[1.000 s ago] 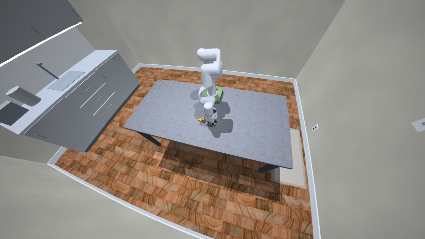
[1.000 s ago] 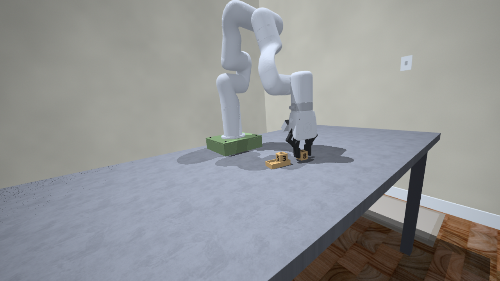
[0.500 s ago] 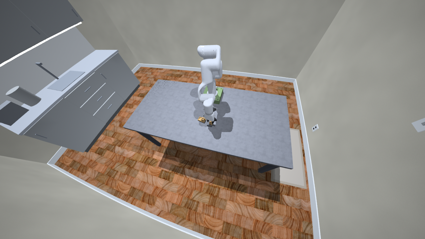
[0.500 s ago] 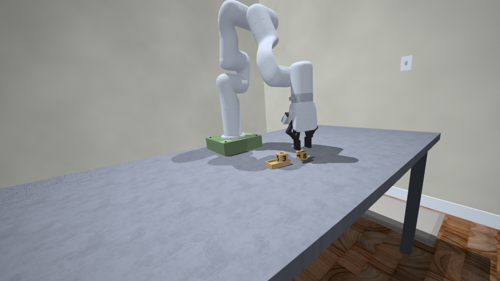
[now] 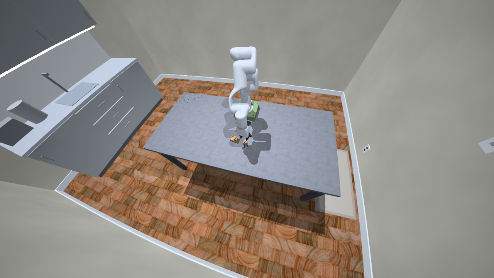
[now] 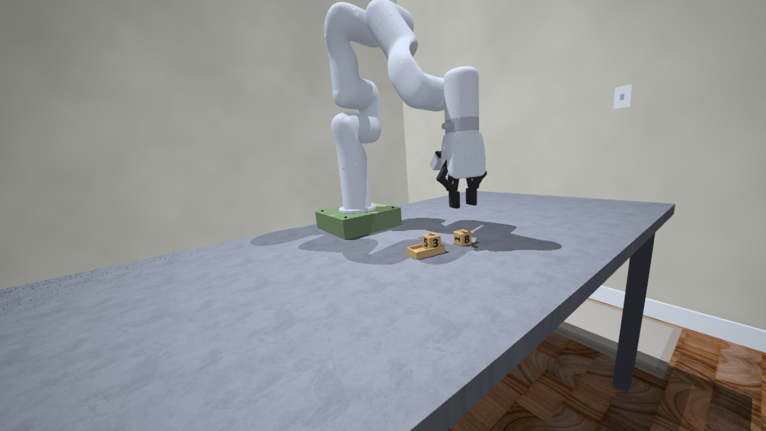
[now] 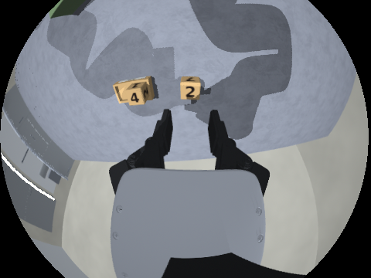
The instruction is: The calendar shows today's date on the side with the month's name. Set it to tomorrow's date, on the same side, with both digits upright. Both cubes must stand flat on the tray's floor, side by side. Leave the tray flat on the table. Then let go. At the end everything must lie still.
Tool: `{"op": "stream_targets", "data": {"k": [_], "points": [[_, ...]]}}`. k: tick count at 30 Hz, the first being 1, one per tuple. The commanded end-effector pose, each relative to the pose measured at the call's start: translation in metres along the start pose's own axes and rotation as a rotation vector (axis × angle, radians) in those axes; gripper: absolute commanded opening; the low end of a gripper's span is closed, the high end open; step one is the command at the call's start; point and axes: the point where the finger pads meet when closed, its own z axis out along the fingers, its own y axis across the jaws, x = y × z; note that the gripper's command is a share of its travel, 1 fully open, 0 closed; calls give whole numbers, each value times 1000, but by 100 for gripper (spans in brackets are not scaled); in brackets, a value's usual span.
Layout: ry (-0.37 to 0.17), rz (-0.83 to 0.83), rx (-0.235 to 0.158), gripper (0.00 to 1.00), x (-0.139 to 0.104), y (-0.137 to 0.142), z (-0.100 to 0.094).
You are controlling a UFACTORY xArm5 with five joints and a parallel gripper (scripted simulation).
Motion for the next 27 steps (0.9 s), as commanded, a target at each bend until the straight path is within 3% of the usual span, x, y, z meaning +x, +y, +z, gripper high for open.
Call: {"op": "stream_targets", "data": {"k": [1,2,3,27], "points": [[-1,0,-1,49,0,0,-5],[-1,0,-1,49,0,0,-5],[-1,0,-1,100,0,0,-5],[-1,37,-1,100,0,0,-5]]}}
